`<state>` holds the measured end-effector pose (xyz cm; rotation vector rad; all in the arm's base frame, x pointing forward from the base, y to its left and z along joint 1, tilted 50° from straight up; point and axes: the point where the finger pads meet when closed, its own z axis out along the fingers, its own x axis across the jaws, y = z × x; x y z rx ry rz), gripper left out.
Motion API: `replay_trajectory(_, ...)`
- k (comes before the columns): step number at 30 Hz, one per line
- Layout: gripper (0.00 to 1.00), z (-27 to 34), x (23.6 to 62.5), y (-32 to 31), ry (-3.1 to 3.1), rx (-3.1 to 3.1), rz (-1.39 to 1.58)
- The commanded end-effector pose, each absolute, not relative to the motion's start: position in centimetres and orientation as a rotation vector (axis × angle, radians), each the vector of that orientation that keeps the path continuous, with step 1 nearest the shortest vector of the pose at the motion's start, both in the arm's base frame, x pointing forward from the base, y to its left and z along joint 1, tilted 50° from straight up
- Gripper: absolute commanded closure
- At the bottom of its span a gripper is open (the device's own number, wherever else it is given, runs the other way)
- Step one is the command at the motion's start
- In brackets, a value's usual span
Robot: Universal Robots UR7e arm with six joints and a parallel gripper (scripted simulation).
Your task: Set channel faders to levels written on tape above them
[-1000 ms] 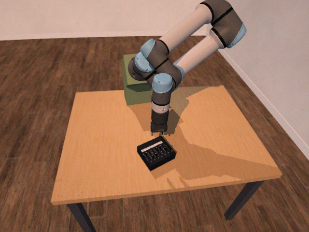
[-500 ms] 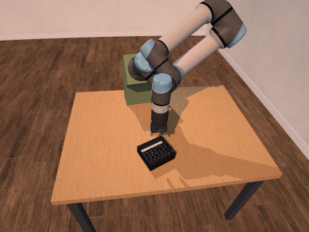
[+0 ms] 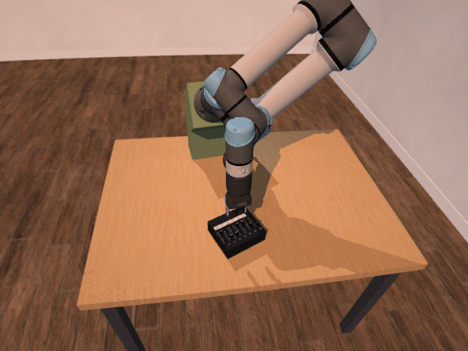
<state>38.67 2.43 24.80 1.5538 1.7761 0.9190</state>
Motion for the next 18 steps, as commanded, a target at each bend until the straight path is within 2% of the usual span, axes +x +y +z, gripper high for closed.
replay_trajectory(1,0.0,24.5,40.9,2.4,1.79,1.454,0.894)
replay_trajectory(18,0.0,23.8,43.9,4.2,1.812,1.204,0.897)
